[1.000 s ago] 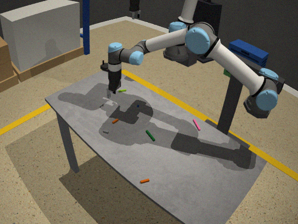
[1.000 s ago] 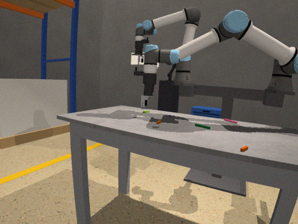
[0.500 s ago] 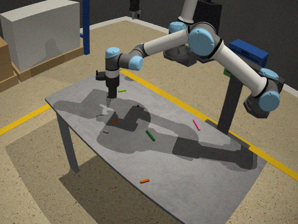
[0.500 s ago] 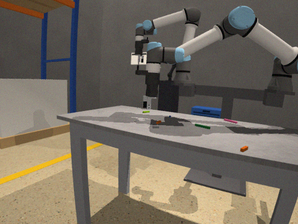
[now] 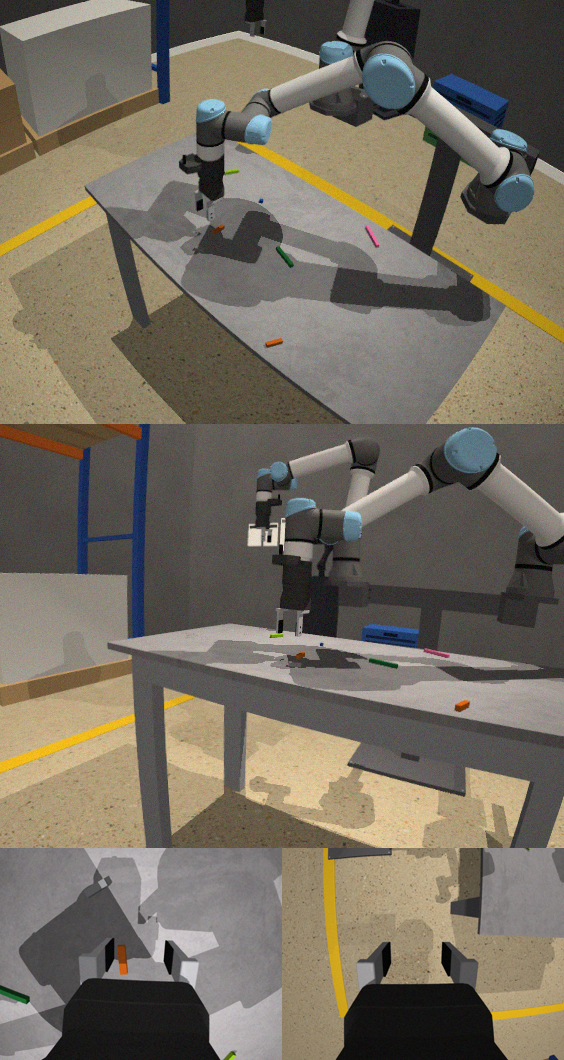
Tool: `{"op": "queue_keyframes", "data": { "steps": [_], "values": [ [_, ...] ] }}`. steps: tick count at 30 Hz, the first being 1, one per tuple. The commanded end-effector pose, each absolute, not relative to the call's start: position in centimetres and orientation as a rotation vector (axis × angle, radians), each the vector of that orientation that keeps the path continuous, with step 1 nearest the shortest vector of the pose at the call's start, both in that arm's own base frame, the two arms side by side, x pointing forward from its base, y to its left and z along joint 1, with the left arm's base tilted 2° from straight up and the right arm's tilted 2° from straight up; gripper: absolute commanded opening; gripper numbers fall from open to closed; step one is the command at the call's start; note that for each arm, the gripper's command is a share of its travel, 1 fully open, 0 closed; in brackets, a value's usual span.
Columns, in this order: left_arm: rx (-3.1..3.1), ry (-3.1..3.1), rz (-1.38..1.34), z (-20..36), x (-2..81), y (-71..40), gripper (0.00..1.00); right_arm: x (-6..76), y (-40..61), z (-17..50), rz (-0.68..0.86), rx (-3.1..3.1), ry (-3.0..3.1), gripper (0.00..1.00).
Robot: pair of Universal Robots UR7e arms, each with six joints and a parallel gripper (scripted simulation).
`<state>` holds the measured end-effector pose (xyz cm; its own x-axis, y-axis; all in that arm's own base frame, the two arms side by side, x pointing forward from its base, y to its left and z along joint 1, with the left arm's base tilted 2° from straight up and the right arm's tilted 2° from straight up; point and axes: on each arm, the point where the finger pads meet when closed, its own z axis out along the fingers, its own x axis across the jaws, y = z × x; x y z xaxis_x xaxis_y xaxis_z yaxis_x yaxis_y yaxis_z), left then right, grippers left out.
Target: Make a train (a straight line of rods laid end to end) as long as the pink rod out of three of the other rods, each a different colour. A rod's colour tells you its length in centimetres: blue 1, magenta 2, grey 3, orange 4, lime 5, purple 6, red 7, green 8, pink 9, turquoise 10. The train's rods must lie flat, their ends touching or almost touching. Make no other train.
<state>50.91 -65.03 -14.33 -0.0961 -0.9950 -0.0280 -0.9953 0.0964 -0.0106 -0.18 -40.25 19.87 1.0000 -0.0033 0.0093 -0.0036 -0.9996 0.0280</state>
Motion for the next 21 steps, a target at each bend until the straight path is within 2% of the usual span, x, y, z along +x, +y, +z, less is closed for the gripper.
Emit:
{"op": "queue_keyframes", "data": {
  "steps": [1,21],
  "values": [
    [-2.277,2.121,0.004,-14.1,52.0,-63.6,1.0,-0.2,-40.3,19.9,0.015,3.111,-0.005,1.0],
    [-2.916,1.089,-0.014,-13.8,56.3,-55.6,1.0,-0.2,-40.3,19.9,0.015,3.111,-0.005,1.0]
  ]
}}
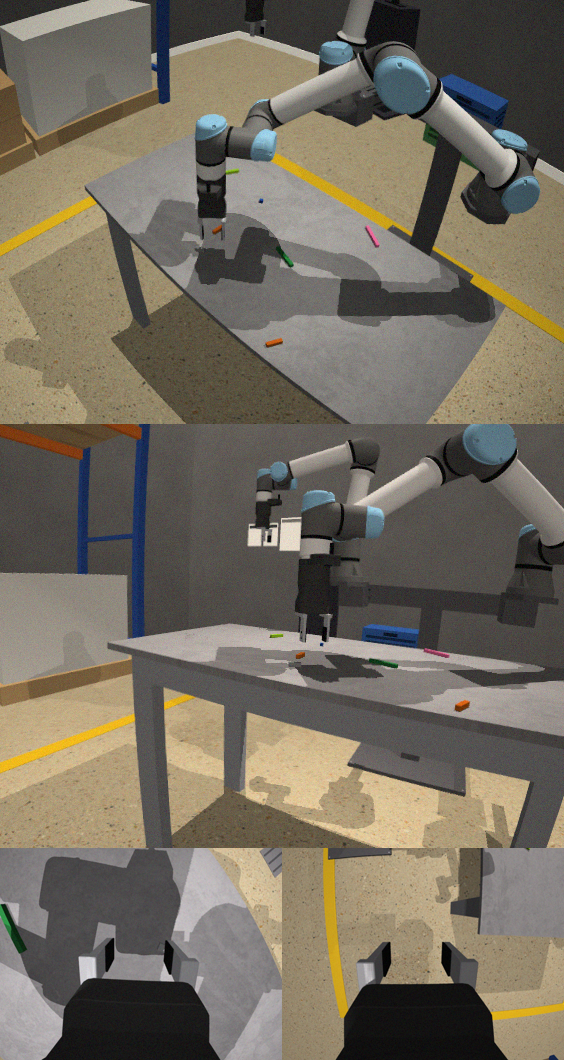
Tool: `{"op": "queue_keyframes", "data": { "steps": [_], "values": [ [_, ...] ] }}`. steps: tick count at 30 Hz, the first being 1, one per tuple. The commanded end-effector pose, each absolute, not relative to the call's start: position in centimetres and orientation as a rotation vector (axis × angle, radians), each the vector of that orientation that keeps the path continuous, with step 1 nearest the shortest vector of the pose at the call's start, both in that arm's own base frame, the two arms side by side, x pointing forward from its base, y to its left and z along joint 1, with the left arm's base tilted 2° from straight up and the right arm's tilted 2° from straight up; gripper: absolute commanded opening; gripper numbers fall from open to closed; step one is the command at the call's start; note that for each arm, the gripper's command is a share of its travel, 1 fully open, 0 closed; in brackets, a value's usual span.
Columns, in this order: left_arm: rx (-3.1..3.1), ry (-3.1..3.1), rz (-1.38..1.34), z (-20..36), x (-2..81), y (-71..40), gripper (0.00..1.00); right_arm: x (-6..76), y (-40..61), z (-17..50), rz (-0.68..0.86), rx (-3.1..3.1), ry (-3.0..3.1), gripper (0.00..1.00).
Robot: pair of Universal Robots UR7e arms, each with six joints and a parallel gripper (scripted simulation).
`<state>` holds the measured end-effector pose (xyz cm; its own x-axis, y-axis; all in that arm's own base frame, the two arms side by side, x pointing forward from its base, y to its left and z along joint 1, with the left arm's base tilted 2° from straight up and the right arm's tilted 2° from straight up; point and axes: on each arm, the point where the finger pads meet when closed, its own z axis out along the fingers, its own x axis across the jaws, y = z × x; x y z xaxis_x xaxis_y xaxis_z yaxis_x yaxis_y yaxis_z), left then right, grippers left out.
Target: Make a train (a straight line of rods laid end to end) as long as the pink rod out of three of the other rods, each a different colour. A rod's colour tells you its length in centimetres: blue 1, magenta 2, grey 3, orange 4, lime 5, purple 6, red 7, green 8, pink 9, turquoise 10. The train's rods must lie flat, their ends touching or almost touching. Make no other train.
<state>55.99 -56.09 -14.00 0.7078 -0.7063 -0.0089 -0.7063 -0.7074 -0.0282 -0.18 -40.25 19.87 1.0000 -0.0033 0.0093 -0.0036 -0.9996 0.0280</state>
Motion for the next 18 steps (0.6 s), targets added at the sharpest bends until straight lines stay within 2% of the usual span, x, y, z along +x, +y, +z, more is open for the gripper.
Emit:
{"op": "queue_keyframes", "data": {
  "steps": [1,18],
  "values": [
    [-2.941,1.021,-0.015,-13.8,56.5,-55.1,1.0,-0.2,-40.3,19.9,0.015,3.111,-0.005,1.0],
    [-3.116,0.065,-0.029,-13.6,58.6,-49.1,1.0,-0.2,-40.3,19.9,0.015,3.111,-0.005,1.0]
  ]
}}
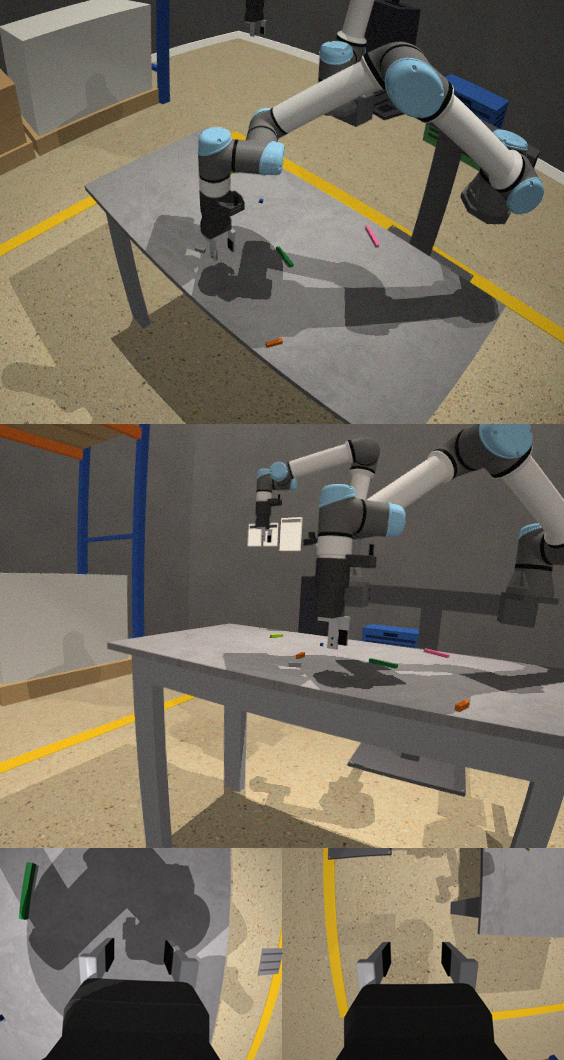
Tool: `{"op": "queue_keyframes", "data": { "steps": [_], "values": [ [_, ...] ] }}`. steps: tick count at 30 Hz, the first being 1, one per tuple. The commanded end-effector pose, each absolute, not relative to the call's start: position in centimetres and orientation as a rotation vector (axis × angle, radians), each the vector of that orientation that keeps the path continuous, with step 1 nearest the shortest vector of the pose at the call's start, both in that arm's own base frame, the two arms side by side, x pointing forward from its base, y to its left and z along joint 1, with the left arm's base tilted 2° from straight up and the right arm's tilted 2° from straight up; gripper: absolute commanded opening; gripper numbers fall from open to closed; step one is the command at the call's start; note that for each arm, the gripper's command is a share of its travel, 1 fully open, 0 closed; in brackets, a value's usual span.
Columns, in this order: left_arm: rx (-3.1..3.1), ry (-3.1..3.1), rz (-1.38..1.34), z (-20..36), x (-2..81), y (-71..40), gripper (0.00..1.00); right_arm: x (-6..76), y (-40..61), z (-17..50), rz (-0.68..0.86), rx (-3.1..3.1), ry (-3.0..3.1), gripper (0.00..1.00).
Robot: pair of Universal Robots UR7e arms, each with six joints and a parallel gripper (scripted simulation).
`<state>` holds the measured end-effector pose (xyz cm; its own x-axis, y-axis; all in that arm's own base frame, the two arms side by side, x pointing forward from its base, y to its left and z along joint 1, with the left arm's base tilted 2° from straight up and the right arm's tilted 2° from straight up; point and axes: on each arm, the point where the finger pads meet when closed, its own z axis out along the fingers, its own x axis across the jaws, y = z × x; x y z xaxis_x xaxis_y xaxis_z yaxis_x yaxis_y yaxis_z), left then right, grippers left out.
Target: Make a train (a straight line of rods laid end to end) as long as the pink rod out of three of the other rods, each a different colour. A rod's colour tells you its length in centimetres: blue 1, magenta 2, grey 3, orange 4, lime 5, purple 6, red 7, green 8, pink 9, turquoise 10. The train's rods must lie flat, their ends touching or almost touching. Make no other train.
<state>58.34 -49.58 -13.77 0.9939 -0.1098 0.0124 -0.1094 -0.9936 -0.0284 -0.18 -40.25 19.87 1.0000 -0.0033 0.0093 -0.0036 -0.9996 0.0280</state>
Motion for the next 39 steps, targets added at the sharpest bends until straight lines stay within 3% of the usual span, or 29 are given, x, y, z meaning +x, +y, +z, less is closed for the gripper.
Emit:
{"op": "queue_keyframes", "data": {
  "steps": [1,13,39],
  "values": [
    [-3.117,0.009,-0.03,-13.6,58.6,-48.8,1.0,-0.2,-40.3,19.9,0.015,3.111,-0.005,1.0],
    [-3.069,-0.563,-0.037,-13.5,59.5,-45.7,1.0,-0.2,-40.3,19.9,0.015,3.111,-0.005,1.0],
    [-2.931,-1.083,-0.043,-13.4,60.3,-42.9,1.0,-0.2,-40.3,19.9,0.015,3.111,-0.005,1.0]
  ]
}}
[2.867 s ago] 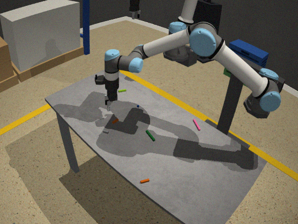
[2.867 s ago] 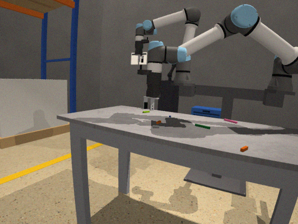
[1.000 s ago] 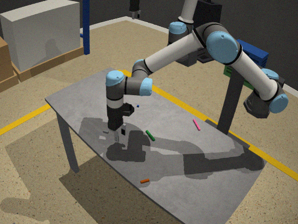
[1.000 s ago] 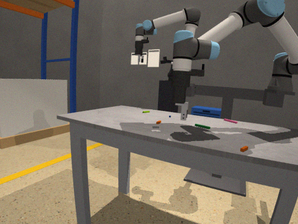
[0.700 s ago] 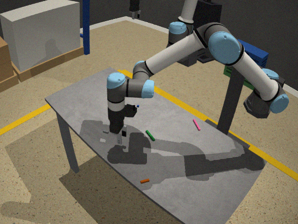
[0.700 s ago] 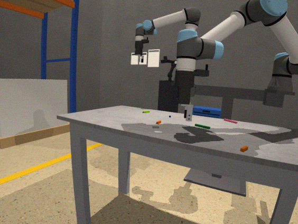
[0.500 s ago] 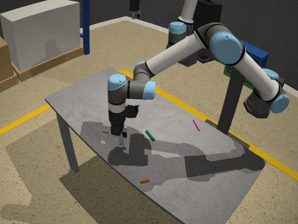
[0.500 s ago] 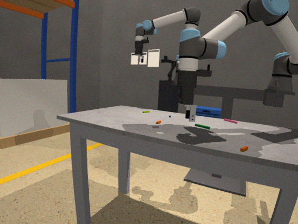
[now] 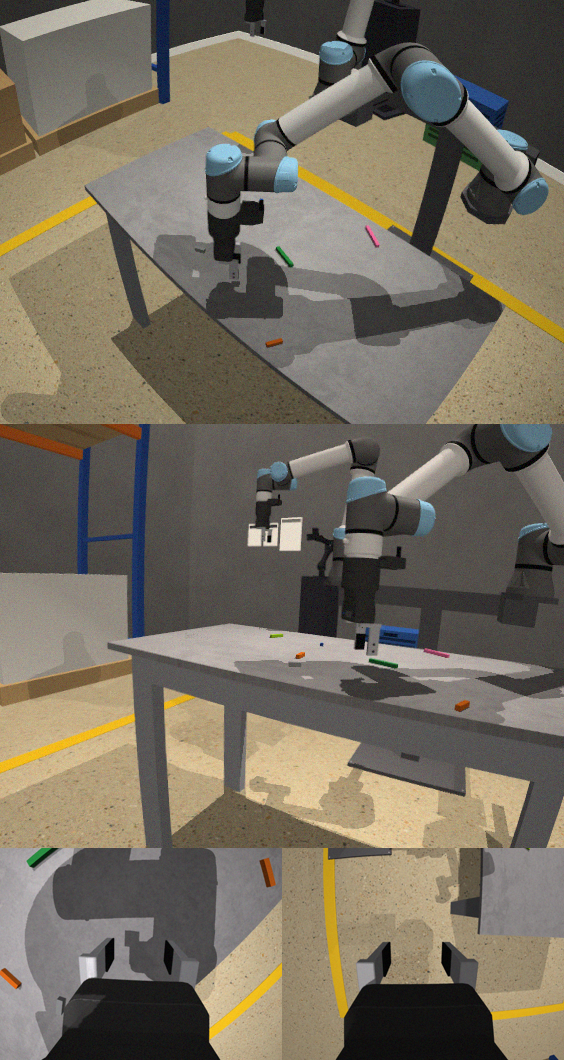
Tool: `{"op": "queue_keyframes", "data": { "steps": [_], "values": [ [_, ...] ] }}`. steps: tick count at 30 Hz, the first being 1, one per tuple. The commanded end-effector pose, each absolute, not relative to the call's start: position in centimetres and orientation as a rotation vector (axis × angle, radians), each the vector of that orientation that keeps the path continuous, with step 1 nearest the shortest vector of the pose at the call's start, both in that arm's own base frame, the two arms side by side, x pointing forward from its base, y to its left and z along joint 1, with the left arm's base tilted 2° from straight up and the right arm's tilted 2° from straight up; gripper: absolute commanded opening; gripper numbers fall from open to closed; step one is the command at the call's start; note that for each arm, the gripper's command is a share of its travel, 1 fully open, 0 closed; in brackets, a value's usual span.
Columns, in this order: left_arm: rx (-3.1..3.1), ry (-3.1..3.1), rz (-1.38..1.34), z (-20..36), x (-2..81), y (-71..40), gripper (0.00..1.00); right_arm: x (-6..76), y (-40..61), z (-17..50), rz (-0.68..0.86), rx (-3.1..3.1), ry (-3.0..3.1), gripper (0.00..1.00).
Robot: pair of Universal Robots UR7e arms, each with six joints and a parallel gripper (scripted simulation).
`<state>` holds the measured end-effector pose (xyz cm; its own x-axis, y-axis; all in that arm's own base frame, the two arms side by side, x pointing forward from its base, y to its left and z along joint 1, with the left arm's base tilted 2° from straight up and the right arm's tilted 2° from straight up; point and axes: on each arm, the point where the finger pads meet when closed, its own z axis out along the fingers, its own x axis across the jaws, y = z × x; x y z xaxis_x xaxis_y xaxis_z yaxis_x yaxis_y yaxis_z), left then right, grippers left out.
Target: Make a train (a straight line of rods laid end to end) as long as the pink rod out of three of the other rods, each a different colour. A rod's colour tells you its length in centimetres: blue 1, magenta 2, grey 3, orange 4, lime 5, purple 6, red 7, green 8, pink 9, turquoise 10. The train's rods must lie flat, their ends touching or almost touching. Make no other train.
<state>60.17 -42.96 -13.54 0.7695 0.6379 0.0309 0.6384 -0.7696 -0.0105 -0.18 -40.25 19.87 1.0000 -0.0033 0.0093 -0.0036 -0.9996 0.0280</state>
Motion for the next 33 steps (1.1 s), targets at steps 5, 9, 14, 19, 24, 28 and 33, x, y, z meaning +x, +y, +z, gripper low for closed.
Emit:
{"op": "queue_keyframes", "data": {
  "steps": [5,9,14,19,24,28,33],
  "values": [
    [-2.917,-1.121,-0.043,-13.4,60.34,-42.73,1.0,-0.17,-40.31,19.92,0.015,3.111,-0.005,1.0],
    [-2.912,-1.134,-0.043,-13.39,60.36,-42.67,1.0,-0.17,-40.31,19.92,0.015,3.111,-0.005,1.0],
    [-2.909,-1.142,-0.043,-13.39,60.37,-42.62,1.0,-0.17,-40.31,19.92,0.015,3.111,-0.005,1.0],
    [-2.908,-1.144,-0.043,-13.39,60.37,-42.61,1.0,-0.17,-40.31,19.92,0.015,3.111,-0.005,1.0],
    [-2.908,-1.144,-0.043,-13.39,60.37,-42.61,1.0,-0.17,-40.31,19.92,0.015,3.111,-0.005,1.0],
    [-2.908,-1.144,-0.043,-13.39,60.37,-42.61,1.0,-0.17,-40.31,19.92,0.015,3.111,-0.005,1.0],
    [-2.908,-1.144,-0.043,-13.39,60.37,-42.61,1.0,-0.17,-40.31,19.92,0.015,3.111,-0.005,1.0]
  ]
}}
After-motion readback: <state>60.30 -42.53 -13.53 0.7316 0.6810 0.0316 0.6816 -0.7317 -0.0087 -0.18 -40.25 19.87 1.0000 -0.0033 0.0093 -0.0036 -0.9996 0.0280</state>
